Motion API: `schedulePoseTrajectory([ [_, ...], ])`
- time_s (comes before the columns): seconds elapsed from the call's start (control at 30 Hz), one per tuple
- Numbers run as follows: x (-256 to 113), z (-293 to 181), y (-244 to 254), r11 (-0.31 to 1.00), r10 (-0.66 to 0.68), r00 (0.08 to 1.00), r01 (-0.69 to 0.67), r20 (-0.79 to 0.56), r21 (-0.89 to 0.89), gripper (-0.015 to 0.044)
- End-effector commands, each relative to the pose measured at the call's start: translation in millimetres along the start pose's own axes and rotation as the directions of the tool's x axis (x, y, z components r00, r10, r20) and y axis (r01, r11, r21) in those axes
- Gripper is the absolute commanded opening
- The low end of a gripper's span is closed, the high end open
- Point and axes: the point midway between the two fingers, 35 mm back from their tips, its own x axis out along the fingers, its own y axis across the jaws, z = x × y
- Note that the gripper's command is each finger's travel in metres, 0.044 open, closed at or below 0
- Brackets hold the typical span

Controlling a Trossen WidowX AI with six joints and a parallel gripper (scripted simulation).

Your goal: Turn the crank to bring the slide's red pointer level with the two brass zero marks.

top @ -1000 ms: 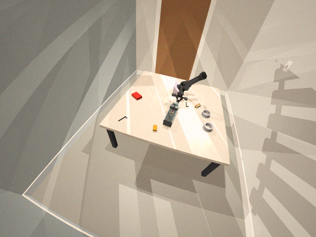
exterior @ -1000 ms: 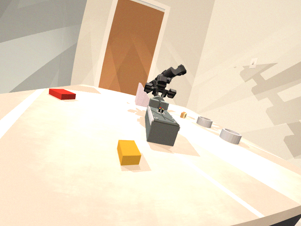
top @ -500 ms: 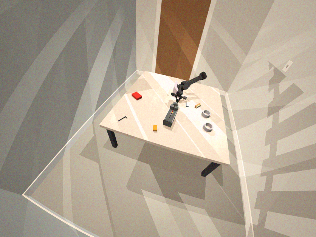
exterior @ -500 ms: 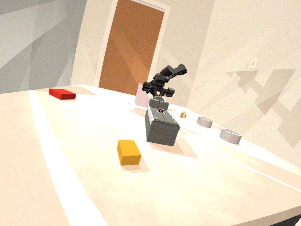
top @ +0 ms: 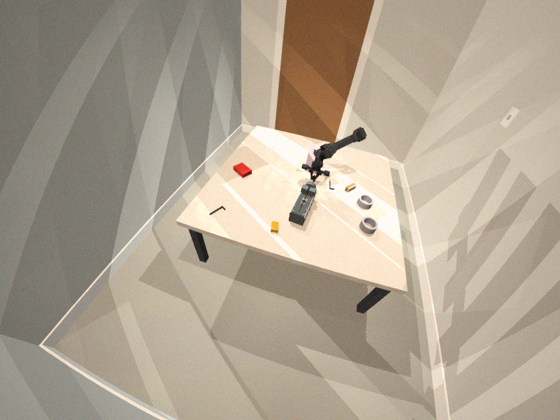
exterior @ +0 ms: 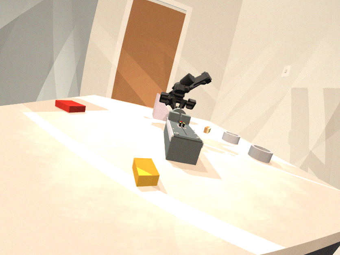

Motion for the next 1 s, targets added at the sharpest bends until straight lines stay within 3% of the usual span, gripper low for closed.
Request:
schedulePoseTrajectory([
  [0.0,0.5,-1.0,-9.1,1.0,-0.025,1.0,0.025,0.003,0.014,0.0],
  [0.97,13.1,-13.6,-26.0,1.0,-0.025,1.0,0.025,0.003,0.014,0.0],
])
